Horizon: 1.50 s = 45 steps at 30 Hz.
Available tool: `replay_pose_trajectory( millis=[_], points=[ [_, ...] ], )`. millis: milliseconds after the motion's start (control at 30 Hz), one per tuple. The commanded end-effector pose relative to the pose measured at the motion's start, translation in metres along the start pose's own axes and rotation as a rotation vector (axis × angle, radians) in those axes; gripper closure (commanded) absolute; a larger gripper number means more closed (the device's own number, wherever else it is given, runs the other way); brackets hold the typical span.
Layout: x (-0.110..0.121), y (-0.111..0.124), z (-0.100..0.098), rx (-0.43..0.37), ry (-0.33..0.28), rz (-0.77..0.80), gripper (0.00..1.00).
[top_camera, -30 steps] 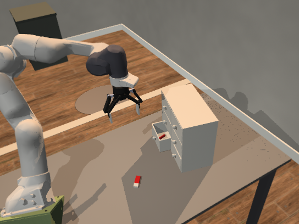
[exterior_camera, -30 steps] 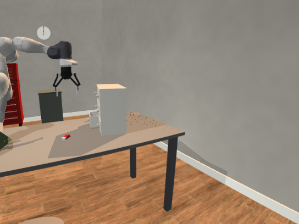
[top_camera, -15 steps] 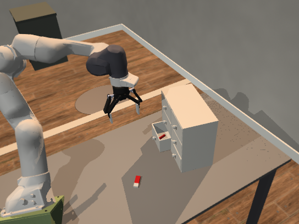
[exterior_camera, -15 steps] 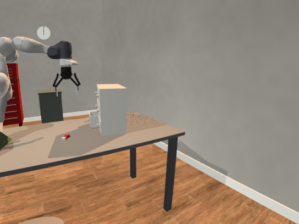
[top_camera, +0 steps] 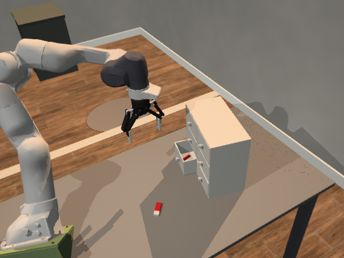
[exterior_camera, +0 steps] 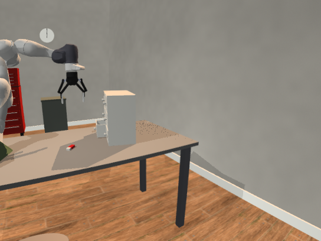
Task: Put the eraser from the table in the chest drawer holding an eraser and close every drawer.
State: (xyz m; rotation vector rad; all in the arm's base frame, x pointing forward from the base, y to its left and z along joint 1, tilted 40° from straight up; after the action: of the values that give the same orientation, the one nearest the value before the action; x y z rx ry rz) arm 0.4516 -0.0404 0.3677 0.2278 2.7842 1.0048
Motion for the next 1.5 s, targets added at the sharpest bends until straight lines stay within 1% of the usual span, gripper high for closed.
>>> replay_pose_trajectory(
  millis=[0, 400, 433, 1333, 1367, 1467],
  points=[
    [-0.002, -0.001, 0.000, 0.003, -0.002, -0.038, 0.00],
    [-0.002, -0.001, 0.000, 0.003, -0.002, -0.038, 0.00],
    [-0.008, -0.001, 0.000, 0.003, -0.002, -0.170, 0.00],
    [-0.008, -0.001, 0.000, 0.003, -0.002, -0.170, 0.00],
    [-0.014, -0.002, 0.000, 0.003, -0.001, -0.296, 0.00],
    [-0.014, -0.002, 0.000, 0.003, -0.001, -0.296, 0.00]
  ],
)
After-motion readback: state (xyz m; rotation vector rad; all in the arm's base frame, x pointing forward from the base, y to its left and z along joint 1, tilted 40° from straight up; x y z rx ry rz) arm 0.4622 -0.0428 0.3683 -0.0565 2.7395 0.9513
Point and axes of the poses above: the point where the finger pads meet when closed, its own z axis out along the fingers, its own x axis across the jaws, y = z × x, the point moved 3 cm from there along -z, back along the fingers, and after that the axes turned 13 degrees about z, right-handed, at the moved point
